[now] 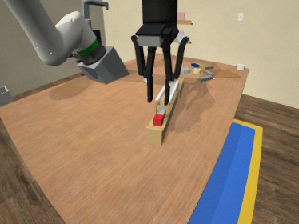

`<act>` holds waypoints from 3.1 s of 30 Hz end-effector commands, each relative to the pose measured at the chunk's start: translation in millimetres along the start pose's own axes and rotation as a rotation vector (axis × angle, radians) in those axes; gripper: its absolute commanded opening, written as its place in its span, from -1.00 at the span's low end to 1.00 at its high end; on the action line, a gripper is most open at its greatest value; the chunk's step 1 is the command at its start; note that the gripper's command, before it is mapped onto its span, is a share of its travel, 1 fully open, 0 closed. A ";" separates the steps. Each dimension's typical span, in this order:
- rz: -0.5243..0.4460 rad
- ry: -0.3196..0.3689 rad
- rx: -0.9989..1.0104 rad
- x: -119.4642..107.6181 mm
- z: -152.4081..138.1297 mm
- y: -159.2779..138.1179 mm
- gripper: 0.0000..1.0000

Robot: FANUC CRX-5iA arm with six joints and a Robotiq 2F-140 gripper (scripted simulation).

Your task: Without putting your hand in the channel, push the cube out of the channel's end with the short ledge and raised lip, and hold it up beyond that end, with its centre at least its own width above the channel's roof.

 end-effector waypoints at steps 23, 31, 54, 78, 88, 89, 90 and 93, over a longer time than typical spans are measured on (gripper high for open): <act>0.001 0.001 0.000 61.5 -0.8 0.6 -0.35; 0.001 0.001 0.000 66.1 -0.8 0.6 -0.35; 0.001 0.001 0.000 66.1 -0.8 0.6 -0.35; 0.001 0.001 0.000 66.1 -0.8 0.6 -0.80; 0.001 0.001 0.000 66.1 -0.8 0.6 -0.80; 0.001 0.001 0.000 66.1 -0.8 0.6 -0.80; 0.001 0.001 0.000 66.1 -0.8 0.6 -0.80; 0.001 0.001 0.000 66.1 -0.8 0.6 -0.80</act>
Point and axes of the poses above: the point where the finger pads meet when closed, its own x axis out along the fingers, its own z axis across the jaws, y = z × x, the point moved 5 cm from there along -x, back along the fingers, and after that the axes turned 9 degrees about -x, right-handed, at the moved point
